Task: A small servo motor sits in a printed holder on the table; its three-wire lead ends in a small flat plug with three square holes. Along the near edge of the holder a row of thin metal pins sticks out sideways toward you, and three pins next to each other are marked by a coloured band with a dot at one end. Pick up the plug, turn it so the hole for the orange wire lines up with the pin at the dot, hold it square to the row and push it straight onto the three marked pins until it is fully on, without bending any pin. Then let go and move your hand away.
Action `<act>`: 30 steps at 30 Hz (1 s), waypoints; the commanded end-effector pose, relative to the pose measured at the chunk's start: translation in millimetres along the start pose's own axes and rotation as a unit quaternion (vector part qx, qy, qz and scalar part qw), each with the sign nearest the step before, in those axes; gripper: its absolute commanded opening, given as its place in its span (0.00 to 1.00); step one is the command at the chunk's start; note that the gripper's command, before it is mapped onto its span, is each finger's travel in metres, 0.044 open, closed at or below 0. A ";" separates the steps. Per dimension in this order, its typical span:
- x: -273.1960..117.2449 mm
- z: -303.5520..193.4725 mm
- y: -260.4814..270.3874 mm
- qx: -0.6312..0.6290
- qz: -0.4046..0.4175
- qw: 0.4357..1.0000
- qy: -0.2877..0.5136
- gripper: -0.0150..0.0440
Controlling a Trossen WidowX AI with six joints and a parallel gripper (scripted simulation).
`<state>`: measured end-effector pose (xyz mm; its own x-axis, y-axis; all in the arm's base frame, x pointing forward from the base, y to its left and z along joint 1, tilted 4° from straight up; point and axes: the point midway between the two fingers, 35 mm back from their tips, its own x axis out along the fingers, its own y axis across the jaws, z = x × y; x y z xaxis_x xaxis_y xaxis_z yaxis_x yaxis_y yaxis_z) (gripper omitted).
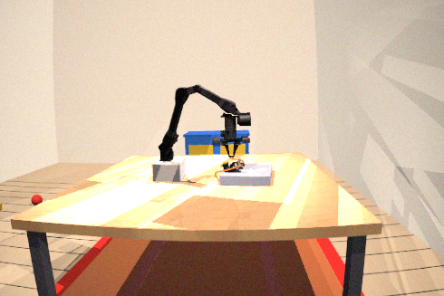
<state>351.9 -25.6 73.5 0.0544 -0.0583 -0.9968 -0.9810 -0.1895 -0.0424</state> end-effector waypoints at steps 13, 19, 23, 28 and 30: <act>-0.6 32.5 22.5 0.236 0.001 0.972 0.001 0.25; -0.1 43.4 31.6 0.321 0.001 0.947 0.001 0.25; 0.4 50.4 38.0 0.377 0.001 0.926 0.001 0.25; 1.3 58.7 46.2 0.445 0.002 0.896 0.001 0.25; 1.7 61.9 49.6 0.471 0.002 0.882 0.001 0.25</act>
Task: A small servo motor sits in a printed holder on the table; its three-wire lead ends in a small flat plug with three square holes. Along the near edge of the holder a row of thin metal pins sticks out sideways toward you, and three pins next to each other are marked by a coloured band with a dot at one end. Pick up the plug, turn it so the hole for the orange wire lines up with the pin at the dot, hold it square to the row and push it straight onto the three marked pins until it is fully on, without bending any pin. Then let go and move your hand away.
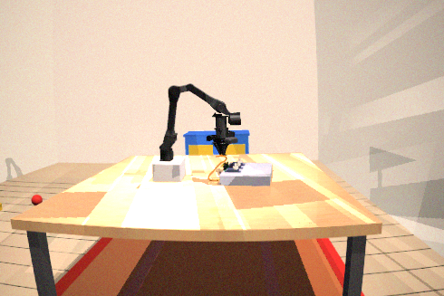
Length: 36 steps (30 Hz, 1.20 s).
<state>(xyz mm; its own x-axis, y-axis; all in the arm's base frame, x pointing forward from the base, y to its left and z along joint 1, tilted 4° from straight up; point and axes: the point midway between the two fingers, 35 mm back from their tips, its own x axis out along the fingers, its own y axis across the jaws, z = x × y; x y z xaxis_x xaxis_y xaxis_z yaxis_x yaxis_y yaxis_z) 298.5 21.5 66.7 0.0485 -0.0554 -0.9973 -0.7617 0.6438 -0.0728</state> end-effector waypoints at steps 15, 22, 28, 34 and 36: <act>5.1 -8.1 41.5 0.265 -0.001 0.964 0.001 0.25; 7.9 -12.7 56.6 0.363 -0.001 0.932 0.002 0.25; 10.6 -17.1 68.7 0.442 -0.001 0.897 0.002 0.25; 30.3 -16.7 68.9 0.447 -0.001 0.895 0.002 0.25; 41.9 -17.2 69.5 0.449 -0.001 0.893 0.002 0.25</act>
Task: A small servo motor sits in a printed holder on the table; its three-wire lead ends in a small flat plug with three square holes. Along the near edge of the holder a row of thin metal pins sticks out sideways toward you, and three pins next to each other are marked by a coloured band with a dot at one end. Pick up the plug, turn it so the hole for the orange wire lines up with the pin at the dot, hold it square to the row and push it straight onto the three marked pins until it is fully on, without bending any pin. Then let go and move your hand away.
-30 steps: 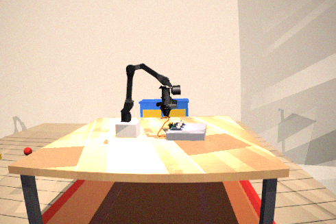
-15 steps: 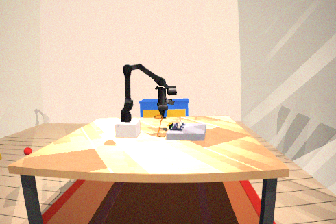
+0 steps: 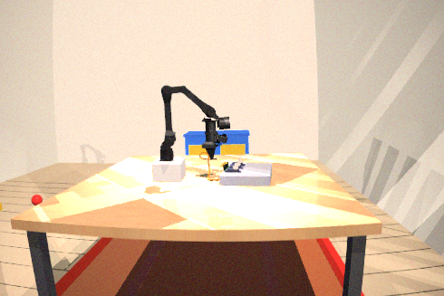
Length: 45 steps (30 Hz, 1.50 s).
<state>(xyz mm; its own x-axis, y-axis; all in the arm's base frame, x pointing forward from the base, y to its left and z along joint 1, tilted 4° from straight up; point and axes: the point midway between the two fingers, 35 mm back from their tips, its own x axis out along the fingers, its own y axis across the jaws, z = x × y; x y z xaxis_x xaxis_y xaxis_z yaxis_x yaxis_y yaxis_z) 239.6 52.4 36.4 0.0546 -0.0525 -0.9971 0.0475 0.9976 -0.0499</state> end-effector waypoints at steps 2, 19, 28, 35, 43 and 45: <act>24.2 -5.0 -1.1 0.010 -0.004 1.000 0.005 0.25; 22.3 29.9 -5.5 0.011 -0.004 1.000 0.004 0.25; 22.1 35.4 -3.8 0.011 -0.004 1.000 0.003 0.25; 22.1 34.7 -2.4 0.011 -0.004 1.000 0.003 0.25; 22.1 38.7 -2.7 0.011 -0.004 1.000 0.003 0.25; 22.1 40.0 -2.8 0.011 -0.004 1.000 0.003 0.25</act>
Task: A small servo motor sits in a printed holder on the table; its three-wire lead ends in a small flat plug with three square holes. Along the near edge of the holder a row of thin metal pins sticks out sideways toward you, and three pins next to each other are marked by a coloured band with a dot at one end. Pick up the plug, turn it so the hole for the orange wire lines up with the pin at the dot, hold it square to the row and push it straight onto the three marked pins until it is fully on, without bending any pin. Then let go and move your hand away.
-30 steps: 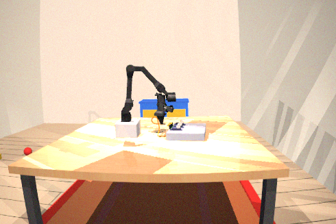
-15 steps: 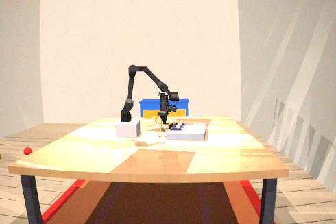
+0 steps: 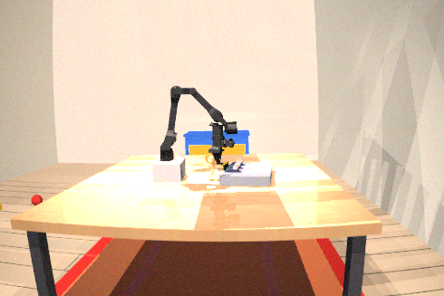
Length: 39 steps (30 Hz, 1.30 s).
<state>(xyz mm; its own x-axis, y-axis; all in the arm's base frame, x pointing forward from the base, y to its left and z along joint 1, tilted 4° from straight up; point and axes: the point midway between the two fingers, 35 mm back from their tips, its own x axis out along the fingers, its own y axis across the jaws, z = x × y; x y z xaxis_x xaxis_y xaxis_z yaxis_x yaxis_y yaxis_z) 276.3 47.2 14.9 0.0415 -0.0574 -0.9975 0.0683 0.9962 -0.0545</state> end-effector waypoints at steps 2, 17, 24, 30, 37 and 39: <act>-1.6 5.7 -0.6 0.000 -0.001 1.000 -0.003 0.25; -1.6 15.4 -2.4 0.000 -0.001 1.000 -0.004 0.25; -1.9 19.5 -2.6 0.000 -0.001 1.000 -0.004 0.25; 1.2 15.2 0.2 0.000 -0.001 1.000 -0.004 0.48; -23.8 16.8 0.8 0.000 -0.001 1.000 -0.004 0.79; -47.4 16.1 0.7 0.000 -0.001 1.000 -0.004 0.88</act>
<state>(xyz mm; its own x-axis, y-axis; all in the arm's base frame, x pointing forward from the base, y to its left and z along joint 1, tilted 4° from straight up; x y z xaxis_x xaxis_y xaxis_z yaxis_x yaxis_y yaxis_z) 285.7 46.2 30.5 0.0170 -0.0632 -0.9979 0.0664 0.9959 -0.0619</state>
